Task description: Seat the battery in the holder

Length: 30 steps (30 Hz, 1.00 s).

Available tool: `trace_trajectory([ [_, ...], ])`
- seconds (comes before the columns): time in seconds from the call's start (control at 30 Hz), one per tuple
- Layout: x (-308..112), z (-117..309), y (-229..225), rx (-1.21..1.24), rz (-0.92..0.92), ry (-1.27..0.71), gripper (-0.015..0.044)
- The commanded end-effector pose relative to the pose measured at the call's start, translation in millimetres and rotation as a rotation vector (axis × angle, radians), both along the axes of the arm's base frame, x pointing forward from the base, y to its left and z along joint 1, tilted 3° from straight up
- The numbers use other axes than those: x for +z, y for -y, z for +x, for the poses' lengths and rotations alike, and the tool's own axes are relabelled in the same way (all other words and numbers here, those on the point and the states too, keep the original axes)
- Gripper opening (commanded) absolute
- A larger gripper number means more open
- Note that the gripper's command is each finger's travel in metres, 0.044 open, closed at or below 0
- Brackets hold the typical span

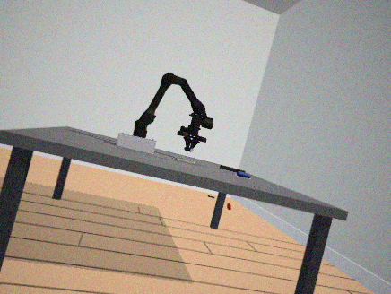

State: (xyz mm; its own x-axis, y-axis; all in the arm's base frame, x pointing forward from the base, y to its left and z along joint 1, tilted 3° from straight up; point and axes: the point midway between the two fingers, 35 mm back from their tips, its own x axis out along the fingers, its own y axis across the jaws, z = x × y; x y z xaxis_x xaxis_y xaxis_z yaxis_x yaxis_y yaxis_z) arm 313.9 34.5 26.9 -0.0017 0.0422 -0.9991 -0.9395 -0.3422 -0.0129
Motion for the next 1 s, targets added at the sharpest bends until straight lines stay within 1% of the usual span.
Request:
trace_trajectory([
  [0.0, 2, -2, 11, -0.231, -0.004, -0.009, 0.0080],
  [0.97, 14, -21, 80, -1.871, -0.010, -0.073, 0.0080],
])
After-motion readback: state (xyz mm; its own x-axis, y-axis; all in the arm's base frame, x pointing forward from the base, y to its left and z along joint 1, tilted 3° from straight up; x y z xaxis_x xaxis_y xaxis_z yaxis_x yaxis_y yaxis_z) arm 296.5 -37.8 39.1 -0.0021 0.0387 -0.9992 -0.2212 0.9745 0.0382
